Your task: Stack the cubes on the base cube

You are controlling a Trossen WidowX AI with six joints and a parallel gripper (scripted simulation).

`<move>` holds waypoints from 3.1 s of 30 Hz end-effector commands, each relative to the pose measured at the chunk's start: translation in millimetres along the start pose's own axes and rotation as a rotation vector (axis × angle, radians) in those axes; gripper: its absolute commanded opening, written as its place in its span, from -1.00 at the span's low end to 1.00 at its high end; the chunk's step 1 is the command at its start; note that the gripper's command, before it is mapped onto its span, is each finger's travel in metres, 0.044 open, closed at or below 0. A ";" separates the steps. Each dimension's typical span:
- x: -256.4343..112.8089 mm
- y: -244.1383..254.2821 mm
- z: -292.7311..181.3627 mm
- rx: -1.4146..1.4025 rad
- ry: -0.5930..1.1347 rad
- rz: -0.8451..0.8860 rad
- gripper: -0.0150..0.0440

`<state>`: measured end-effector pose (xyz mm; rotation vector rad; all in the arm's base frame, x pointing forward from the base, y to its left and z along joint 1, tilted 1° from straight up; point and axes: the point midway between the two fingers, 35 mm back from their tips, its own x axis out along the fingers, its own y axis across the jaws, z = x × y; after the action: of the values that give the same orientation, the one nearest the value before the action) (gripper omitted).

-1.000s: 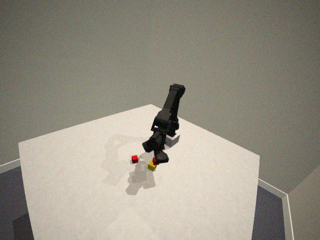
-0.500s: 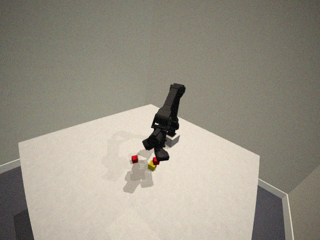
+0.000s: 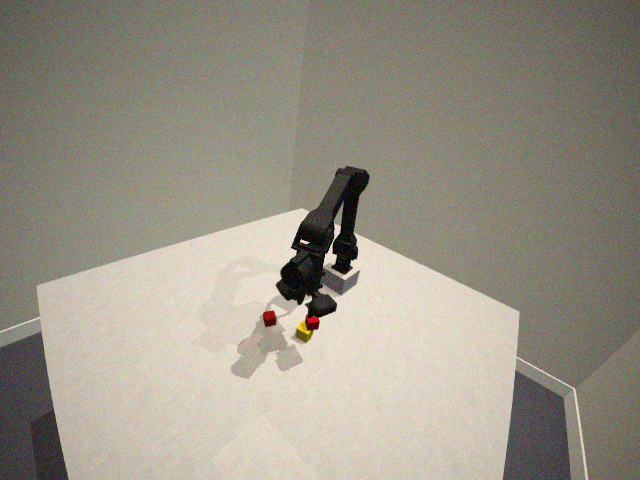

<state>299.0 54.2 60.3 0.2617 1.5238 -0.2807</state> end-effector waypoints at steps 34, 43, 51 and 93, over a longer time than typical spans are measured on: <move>-28.8 -84.5 68.7 -1.385 0.009 -0.003 0.41; -2.6 -84.3 70.1 -1.385 0.009 -0.003 0.41; 33.5 -85.0 68.3 -1.385 0.009 -0.003 0.41; 80.7 -85.4 67.9 -1.385 0.010 -0.003 -0.14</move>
<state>336.0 -50.7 -16.6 -0.8300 1.4094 0.7791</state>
